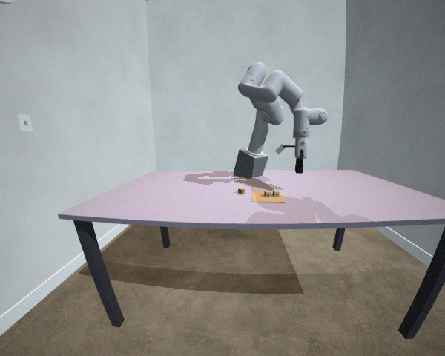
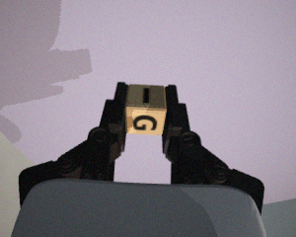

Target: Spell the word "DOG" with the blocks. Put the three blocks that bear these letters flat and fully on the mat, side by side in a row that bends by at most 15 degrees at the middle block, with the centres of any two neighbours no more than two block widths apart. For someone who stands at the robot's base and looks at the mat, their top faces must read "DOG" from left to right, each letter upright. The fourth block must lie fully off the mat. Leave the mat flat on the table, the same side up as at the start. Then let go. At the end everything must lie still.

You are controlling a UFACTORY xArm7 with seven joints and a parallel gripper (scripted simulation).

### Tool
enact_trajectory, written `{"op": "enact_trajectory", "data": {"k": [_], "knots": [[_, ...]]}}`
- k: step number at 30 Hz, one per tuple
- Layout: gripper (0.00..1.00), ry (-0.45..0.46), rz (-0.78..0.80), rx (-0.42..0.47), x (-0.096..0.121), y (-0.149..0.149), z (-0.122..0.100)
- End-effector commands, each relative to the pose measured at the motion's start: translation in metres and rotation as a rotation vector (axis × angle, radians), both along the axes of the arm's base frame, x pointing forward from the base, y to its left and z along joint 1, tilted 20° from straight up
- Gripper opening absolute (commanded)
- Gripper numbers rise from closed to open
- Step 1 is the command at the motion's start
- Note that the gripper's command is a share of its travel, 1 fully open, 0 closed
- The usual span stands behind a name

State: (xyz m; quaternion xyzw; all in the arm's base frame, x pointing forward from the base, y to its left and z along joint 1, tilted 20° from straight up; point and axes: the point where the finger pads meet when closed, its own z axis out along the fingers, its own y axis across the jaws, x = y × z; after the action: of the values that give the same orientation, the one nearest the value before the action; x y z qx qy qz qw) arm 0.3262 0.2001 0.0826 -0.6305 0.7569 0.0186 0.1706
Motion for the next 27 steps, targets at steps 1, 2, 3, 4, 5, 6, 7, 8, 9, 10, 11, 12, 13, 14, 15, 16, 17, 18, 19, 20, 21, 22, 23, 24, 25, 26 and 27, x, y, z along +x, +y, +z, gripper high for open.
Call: {"op": "enact_trajectory", "data": {"k": [1,2,3,4,5,6,7,8,9,10,11,12,13,14,15,16,17,18,19,20,21,22,23,24,25,26,27], "knots": [[0.21,-0.001,0.001,0.001,0.000,0.000,0.001],[0.21,-0.001,0.001,0.001,0.000,0.000,0.001],[0.21,-0.001,0.001,0.001,0.000,0.000,0.001],[0.21,-0.001,0.001,0.001,0.000,0.000,0.001],[0.21,-0.001,0.001,0.001,0.000,0.000,0.001],[0.21,-0.001,0.001,0.001,0.000,0.000,0.001],[0.21,0.000,-0.002,0.001,0.000,0.000,0.001],[0.21,0.002,-0.009,0.002,0.001,0.000,0.001],[0.21,0.006,-0.022,0.005,0.001,-0.001,0.001],[0.21,0.012,-0.041,0.009,0.002,-0.003,0.001],[0.21,0.021,-0.069,0.014,0.003,-0.005,0.000],[0.21,0.032,-0.106,0.022,0.005,-0.007,0.000],[0.21,0.047,-0.152,0.031,0.007,-0.010,-0.001],[0.21,0.057,-0.186,0.037,0.008,-0.013,-0.002],[0.21,0.065,-0.214,0.043,0.009,-0.014,-0.002],[0.21,0.075,-0.246,0.049,0.011,-0.017,-0.003],[0.21,0.085,-0.280,0.056,0.012,-0.019,-0.003],[0.21,0.085,-0.280,0.056,0.012,-0.019,-0.003],[0.21,0.085,-0.280,0.056,0.012,-0.019,-0.003],[0.21,0.110,-0.364,0.073,0.016,-0.025,-0.005],[0.21,0.118,-0.392,0.079,0.017,-0.027,-0.005],[0.21,0.123,-0.408,0.082,0.017,-0.028,-0.005],[0.21,0.131,-0.436,0.088,0.019,-0.030,-0.006],[0.21,0.141,-0.471,0.095,0.020,-0.032,-0.006],[0.21,0.150,-0.505,0.102,0.021,-0.035,-0.007],[0.21,0.160,-0.538,0.108,0.023,-0.037,-0.007],[0.21,0.169,-0.570,0.115,0.024,-0.039,-0.008]]}}
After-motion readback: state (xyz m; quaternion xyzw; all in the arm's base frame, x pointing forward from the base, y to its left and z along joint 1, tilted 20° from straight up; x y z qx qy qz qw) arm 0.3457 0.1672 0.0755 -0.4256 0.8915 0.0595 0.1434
